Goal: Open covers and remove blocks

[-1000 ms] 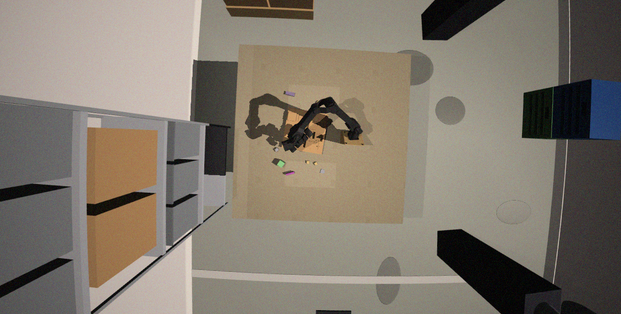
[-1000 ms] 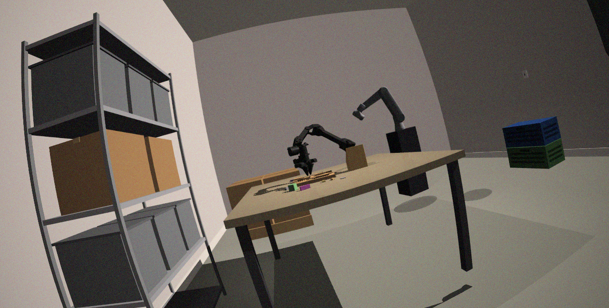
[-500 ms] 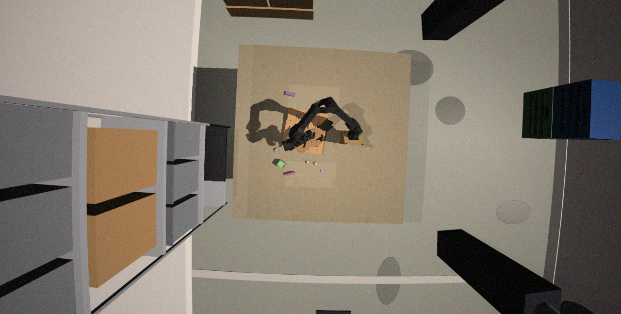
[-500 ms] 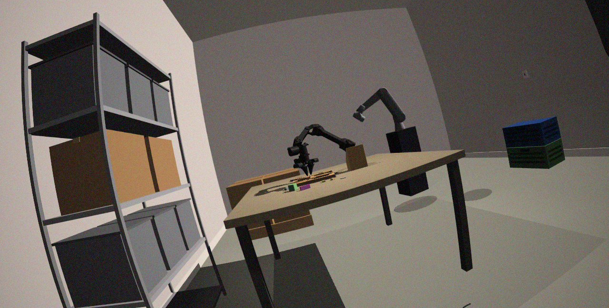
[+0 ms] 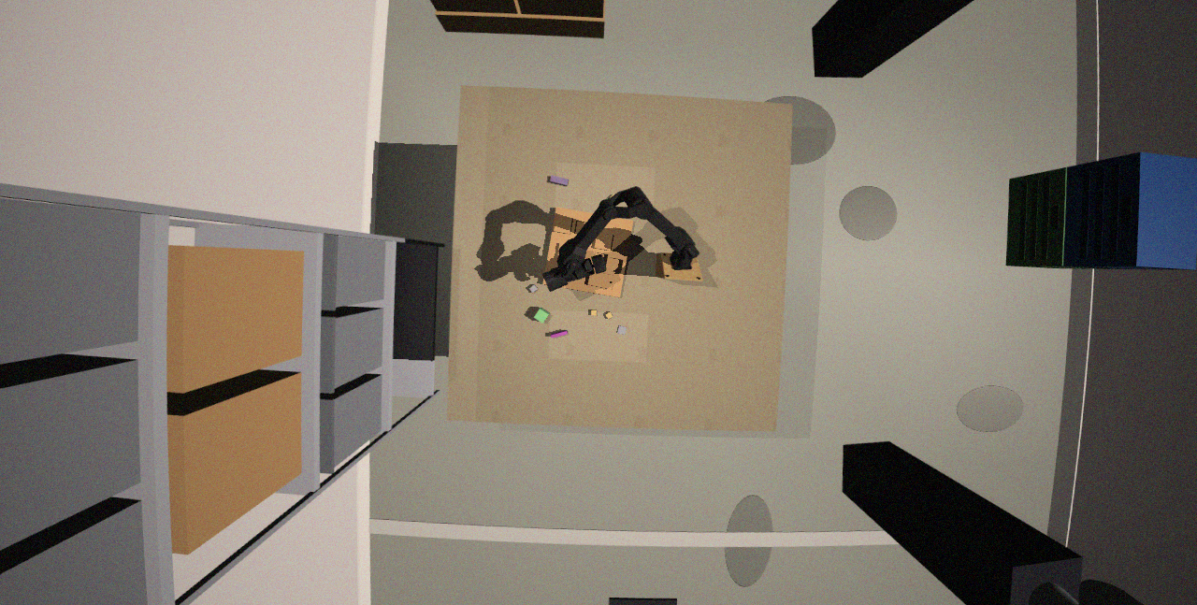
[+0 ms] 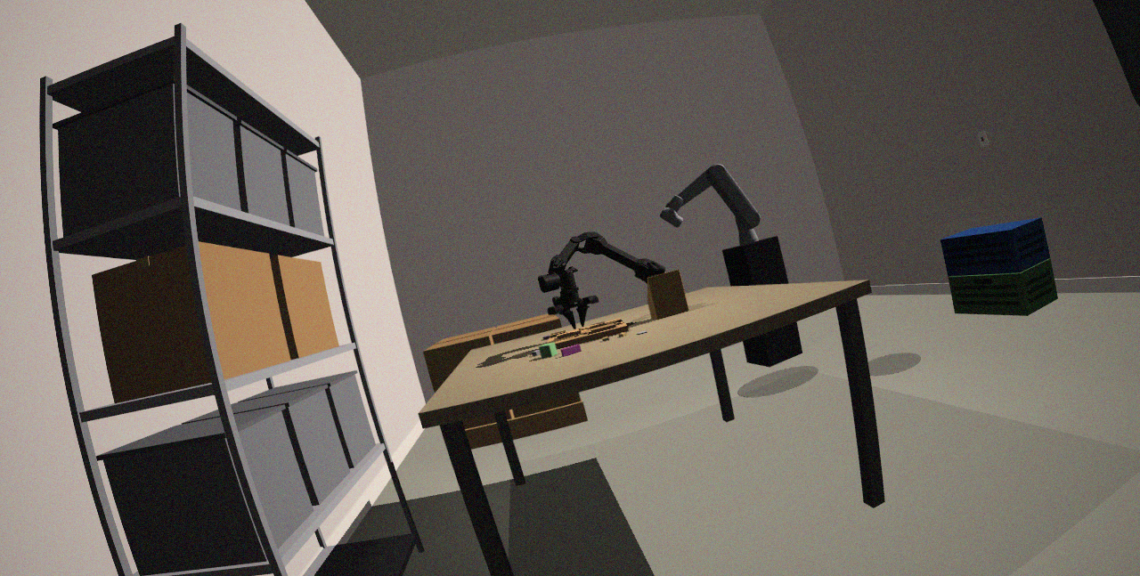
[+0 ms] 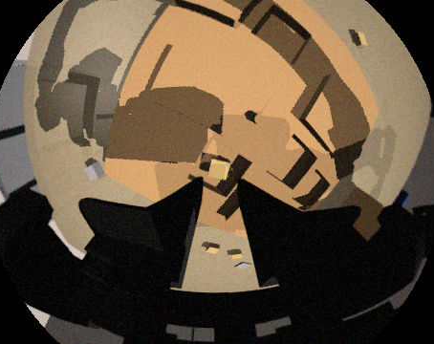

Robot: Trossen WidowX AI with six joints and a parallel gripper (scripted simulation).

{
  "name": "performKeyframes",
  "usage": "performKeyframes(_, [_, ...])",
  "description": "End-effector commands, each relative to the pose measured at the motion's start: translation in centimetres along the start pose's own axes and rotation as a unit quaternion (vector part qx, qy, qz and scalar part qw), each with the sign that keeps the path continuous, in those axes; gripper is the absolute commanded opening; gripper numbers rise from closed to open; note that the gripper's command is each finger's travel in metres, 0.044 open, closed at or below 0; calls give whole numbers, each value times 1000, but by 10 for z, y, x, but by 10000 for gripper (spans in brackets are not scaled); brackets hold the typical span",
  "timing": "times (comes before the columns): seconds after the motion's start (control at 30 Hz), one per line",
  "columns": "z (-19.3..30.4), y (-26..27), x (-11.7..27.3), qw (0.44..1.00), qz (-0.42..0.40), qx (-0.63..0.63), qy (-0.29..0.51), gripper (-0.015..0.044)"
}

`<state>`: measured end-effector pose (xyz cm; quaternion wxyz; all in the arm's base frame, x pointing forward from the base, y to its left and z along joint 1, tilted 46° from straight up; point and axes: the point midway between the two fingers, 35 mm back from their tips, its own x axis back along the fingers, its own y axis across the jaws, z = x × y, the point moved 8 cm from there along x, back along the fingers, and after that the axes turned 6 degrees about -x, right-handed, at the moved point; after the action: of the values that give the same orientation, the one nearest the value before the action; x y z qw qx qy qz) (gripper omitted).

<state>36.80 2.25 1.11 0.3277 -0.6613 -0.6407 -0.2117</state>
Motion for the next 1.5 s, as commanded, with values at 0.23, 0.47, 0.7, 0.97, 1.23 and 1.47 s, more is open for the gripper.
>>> performKeyframes(0.23, [0, 0, -1, 997, -1, -79, -1, 144])
performKeyframes(0.47, [0, 0, -1, 996, -1, -84, -1, 144])
performKeyframes(0.7, [0, 0, -4, 996, -1, -84, -1, 144])
performKeyframes(0.97, [0, 0, -12, 996, -1, -84, -2, 144])
performKeyframes(1.23, [0, 0, -20, 996, -1, -84, -2, 144])
performKeyframes(1.47, [0, 0, -23, 996, -1, -84, -2, 144])
